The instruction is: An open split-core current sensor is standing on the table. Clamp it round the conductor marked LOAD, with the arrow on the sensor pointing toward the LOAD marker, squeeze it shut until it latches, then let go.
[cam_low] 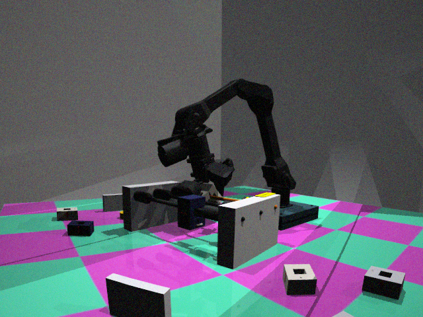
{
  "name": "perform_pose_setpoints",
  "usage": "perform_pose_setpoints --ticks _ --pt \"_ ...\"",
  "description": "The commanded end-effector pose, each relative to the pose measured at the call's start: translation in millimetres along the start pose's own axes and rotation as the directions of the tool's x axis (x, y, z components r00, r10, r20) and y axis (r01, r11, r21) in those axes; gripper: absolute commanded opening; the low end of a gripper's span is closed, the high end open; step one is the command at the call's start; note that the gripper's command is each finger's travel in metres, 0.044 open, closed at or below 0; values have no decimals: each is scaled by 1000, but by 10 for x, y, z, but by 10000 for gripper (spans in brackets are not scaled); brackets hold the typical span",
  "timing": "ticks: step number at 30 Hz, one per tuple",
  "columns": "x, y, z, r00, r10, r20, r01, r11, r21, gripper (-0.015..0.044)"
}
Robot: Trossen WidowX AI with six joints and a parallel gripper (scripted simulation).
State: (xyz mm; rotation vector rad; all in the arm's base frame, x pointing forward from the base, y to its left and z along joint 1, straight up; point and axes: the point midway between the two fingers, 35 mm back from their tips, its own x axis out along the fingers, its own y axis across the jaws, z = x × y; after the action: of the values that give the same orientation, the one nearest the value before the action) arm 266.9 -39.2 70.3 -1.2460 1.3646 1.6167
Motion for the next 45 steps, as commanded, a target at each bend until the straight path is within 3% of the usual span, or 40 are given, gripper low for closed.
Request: perform_pose_setpoints --ticks 1,22,45 --pt "-8 52 -5 1000 14 -2 -14 1000 1 440" --pt "-8 52 -5 1000 14 -2 -14 1000 1 440" --pt "0 0 0 1000 0 0 0 1000 0 287"
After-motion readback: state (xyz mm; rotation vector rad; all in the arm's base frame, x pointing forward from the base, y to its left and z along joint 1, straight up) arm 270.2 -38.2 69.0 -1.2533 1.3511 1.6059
